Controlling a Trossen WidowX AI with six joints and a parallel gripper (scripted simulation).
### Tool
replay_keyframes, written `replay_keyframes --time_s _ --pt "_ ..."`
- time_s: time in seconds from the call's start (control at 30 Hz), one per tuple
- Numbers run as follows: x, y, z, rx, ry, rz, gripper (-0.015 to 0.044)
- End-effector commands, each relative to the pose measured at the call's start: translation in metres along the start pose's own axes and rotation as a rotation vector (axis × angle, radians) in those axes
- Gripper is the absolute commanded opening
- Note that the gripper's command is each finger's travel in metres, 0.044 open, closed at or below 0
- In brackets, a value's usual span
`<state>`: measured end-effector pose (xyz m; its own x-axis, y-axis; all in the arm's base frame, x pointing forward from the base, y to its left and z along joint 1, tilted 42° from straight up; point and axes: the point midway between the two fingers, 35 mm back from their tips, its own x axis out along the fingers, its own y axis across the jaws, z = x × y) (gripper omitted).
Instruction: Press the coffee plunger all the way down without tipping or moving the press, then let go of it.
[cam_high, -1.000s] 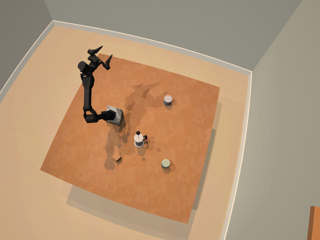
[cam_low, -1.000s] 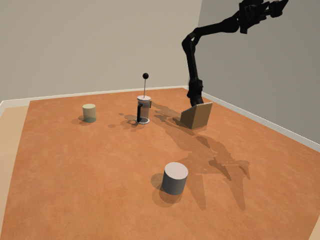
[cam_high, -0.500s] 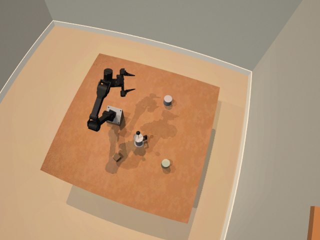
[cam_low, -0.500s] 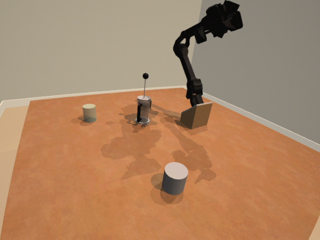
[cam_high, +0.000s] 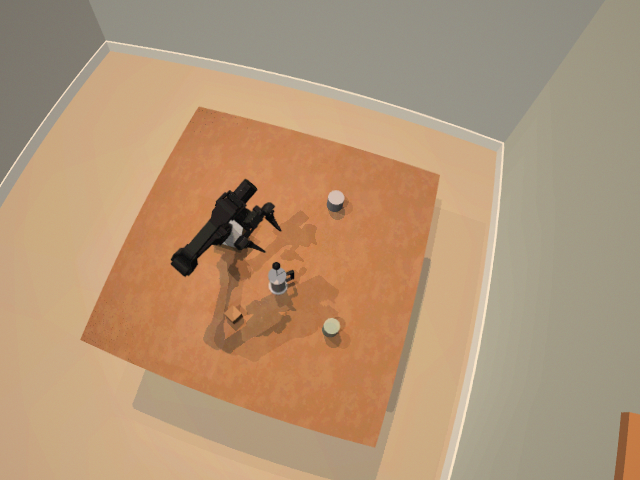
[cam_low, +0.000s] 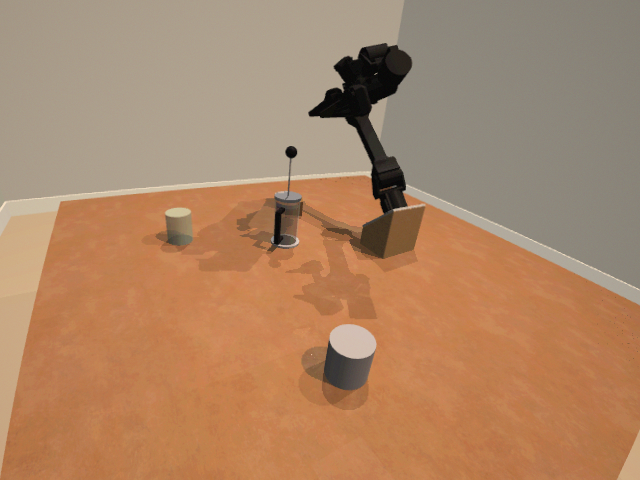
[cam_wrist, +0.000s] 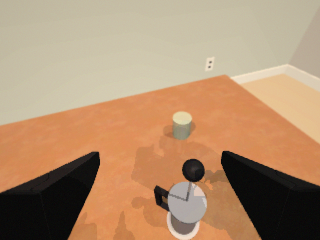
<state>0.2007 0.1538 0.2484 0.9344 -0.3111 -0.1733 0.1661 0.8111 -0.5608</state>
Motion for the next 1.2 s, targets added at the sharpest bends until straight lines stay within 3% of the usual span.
replay_keyframes --time_s 0.0,0.33,1.17 --pt "0.012 -0.037 -0.006 -0.031 -0.017 -0.101 0.0440" --pt "0.040 -0.037 -0.055 -0.008 0.042 -0.169 0.0440" --pt "0.063 -0.031 -0.064 0.000 0.085 -0.157 0.0440"
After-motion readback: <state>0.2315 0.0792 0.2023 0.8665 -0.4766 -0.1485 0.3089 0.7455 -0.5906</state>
